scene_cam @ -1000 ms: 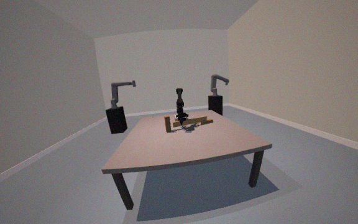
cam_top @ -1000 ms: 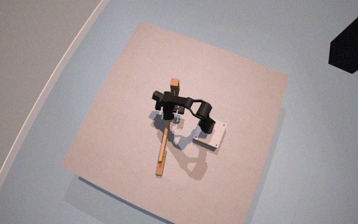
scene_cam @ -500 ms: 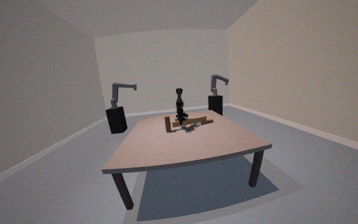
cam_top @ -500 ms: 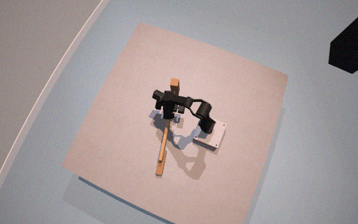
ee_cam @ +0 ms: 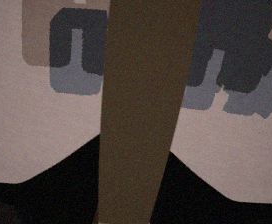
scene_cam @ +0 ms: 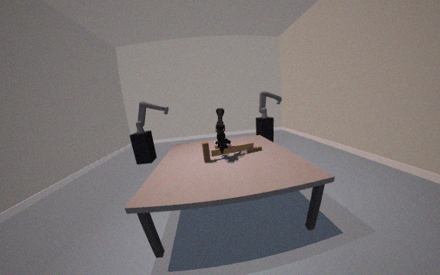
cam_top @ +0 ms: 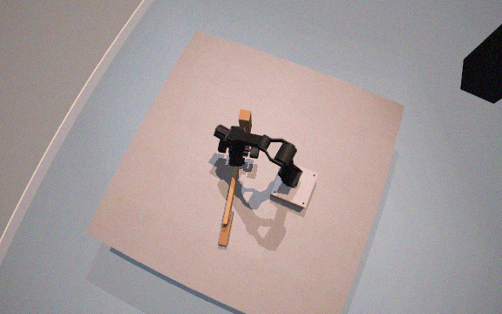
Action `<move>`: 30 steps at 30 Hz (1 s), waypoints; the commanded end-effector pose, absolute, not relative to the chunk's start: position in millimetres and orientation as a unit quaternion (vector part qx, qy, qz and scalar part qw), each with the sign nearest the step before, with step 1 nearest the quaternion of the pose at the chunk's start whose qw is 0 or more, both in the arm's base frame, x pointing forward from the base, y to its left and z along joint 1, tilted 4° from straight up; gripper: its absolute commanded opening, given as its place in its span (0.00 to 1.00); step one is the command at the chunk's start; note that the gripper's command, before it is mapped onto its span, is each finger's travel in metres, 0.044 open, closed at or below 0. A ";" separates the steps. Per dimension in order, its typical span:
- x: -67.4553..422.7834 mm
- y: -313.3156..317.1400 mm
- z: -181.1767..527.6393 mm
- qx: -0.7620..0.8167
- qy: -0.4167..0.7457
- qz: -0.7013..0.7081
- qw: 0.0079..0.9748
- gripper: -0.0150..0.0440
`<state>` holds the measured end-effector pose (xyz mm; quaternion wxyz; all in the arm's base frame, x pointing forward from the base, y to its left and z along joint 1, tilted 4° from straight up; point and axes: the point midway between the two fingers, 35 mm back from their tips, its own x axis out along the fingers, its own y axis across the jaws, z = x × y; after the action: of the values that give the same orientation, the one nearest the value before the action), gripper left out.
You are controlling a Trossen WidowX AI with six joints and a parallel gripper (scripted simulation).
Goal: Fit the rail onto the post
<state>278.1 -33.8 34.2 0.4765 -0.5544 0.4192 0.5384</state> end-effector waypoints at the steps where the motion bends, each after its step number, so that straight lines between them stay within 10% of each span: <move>1: 280.4 -35.6 35.6 -0.556 0.417 0.537 0.477 0.25; 30: 282.2 -44.2 35.5 -0.557 0.418 0.537 0.477 0.25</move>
<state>279.9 -42.7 34.0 0.4762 -0.5545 0.4196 0.5382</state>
